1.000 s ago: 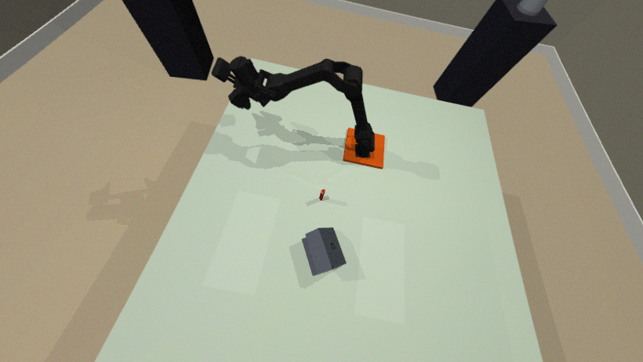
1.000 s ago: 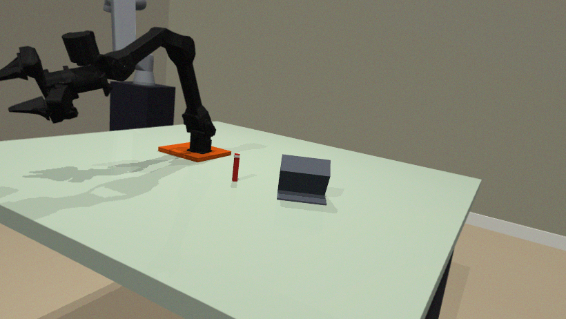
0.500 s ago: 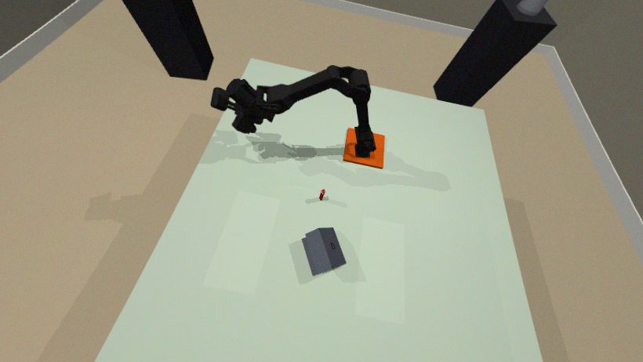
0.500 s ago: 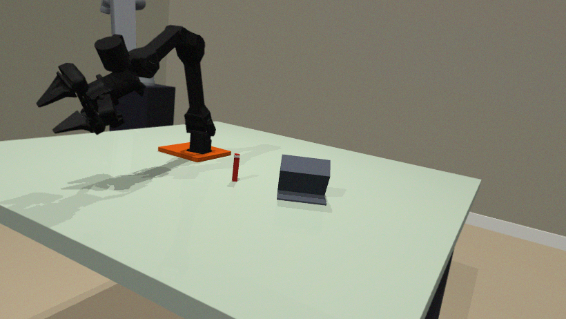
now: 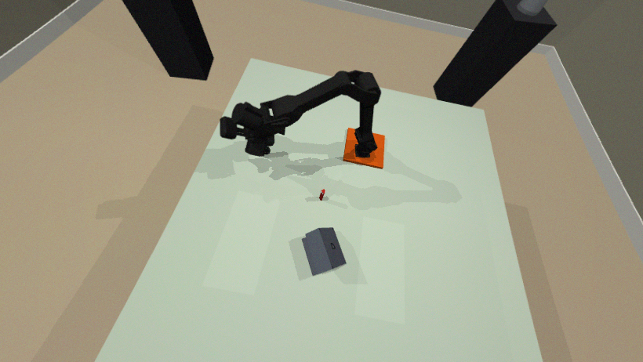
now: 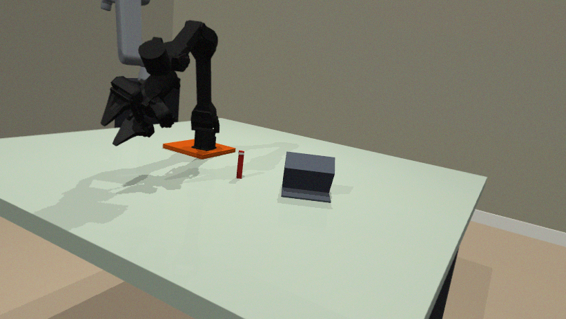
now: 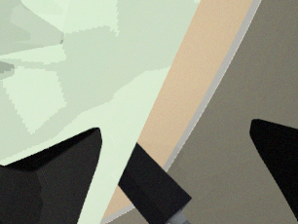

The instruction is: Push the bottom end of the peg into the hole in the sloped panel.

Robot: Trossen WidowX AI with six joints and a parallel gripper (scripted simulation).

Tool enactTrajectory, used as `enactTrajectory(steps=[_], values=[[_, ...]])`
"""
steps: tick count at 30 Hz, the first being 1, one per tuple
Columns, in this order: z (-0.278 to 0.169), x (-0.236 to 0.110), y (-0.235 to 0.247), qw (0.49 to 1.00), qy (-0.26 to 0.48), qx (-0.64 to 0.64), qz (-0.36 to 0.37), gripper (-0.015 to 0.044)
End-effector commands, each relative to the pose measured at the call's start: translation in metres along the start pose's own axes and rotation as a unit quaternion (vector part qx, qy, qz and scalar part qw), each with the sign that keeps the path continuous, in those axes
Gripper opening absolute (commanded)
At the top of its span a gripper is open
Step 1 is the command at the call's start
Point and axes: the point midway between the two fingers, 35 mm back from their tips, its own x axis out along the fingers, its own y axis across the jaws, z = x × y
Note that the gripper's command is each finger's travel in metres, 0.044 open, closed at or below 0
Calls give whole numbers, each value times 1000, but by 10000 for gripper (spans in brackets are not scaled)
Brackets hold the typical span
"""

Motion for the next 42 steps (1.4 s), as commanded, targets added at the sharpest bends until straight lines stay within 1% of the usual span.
enactTrajectory(steps=[1, 12, 22, 32, 42], values=[[29, -13, 12, 999, -40, -9, 22, 440], [91, -56, 42, 988, -125, -43, 79, 440], [133, -101, 76, 969, -188, -76, 139, 440], [162, -150, 115, 944, -234, -109, 206, 440], [177, -198, 154, 915, -261, -142, 272, 440]])
